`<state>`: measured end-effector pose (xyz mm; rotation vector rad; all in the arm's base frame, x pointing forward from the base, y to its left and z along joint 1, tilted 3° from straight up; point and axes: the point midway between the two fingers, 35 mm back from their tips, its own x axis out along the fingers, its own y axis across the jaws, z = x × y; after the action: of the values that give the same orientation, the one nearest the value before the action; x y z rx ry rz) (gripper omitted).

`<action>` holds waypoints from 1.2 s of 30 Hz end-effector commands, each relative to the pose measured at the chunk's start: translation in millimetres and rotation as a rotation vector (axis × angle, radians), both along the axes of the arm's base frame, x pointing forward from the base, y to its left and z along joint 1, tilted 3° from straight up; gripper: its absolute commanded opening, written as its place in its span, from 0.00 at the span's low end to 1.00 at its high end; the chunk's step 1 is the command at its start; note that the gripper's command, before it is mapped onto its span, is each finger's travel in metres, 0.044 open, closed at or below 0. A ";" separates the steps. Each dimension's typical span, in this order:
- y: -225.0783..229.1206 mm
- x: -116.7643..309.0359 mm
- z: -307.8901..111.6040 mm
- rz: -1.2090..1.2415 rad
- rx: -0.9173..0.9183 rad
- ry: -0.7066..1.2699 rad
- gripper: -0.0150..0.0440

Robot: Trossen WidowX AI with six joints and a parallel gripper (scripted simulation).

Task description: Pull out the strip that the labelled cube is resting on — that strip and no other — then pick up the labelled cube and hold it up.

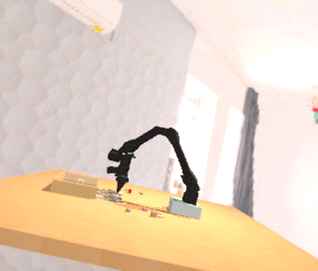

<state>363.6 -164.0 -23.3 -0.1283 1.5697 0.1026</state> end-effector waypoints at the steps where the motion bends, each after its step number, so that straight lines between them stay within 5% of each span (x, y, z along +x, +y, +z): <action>1: -2.6 -12.7 -4.6 -0.005 0.000 0.021 0.25; 36: -10.1 -64.7 -4.2 -0.005 -0.001 0.026 0.25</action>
<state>311.3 -172.2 -22.9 -0.1295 1.5712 0.1043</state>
